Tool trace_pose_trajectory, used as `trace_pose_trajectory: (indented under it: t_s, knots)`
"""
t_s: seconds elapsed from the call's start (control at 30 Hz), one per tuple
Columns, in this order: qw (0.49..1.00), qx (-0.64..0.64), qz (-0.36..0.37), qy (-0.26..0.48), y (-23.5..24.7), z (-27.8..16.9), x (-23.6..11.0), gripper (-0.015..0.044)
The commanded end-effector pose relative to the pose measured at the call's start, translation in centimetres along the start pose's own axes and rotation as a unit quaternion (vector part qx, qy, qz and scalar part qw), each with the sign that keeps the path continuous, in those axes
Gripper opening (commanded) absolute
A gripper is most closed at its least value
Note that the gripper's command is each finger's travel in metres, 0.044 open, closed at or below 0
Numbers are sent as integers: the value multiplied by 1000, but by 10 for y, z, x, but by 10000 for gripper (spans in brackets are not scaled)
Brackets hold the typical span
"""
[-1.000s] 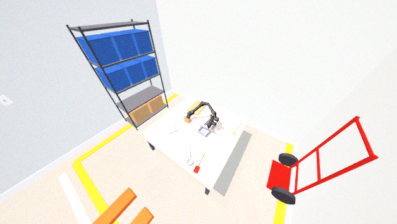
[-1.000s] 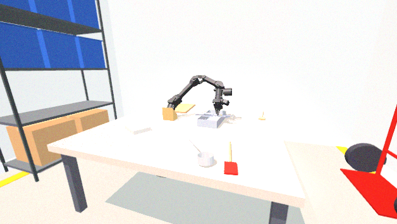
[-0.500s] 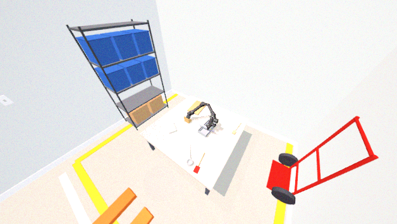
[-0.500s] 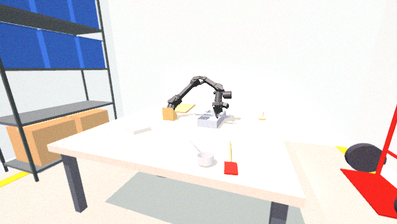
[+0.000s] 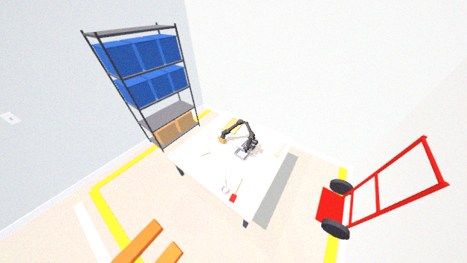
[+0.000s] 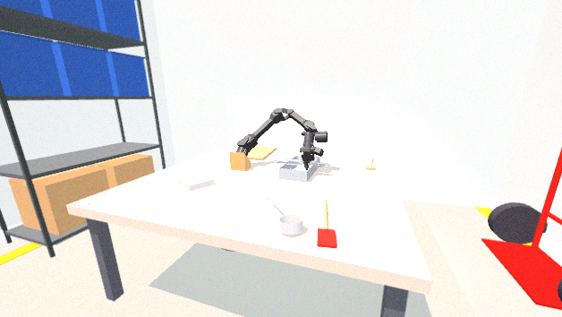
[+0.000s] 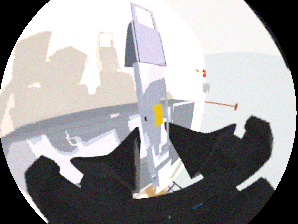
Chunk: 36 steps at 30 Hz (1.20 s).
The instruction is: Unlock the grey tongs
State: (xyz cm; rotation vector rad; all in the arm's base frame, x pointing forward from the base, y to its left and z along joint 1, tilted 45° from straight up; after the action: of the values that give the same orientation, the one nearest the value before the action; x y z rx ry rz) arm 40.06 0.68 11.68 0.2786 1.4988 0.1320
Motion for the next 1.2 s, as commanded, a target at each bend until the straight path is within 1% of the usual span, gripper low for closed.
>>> trace_pose_trajectory:
  t_s: [0.0,0.3,0.47,0.53,0.57,0.73,1.17]
  knots:
    - [1000,0,0,-1,0,0,-1,103]
    - [1000,0,0,-1,0,0,-1,43]
    - [1000,0,0,-1,0,0,-1,-89]
    - [1000,0,0,0,-4,2,-8,-141]
    - [1000,1,-1,0,-8,4,-15,-150]
    - [1000,4,-3,5,-35,9,-64,-150]
    - [1000,3,4,8,-38,9,-66,-150]
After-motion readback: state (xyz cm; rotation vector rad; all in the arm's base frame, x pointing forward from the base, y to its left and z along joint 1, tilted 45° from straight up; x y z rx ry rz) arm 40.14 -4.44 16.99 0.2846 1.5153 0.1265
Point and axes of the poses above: the point midway between the two fingers, 35 mm back from their tips, its own x axis out along the fingers, its own y axis across the jaws, z = x × y, the point moved 10 cm from there along -x, back along the fingers, and after that the axes turned 11 degrees about x, right-handed, at the moved point
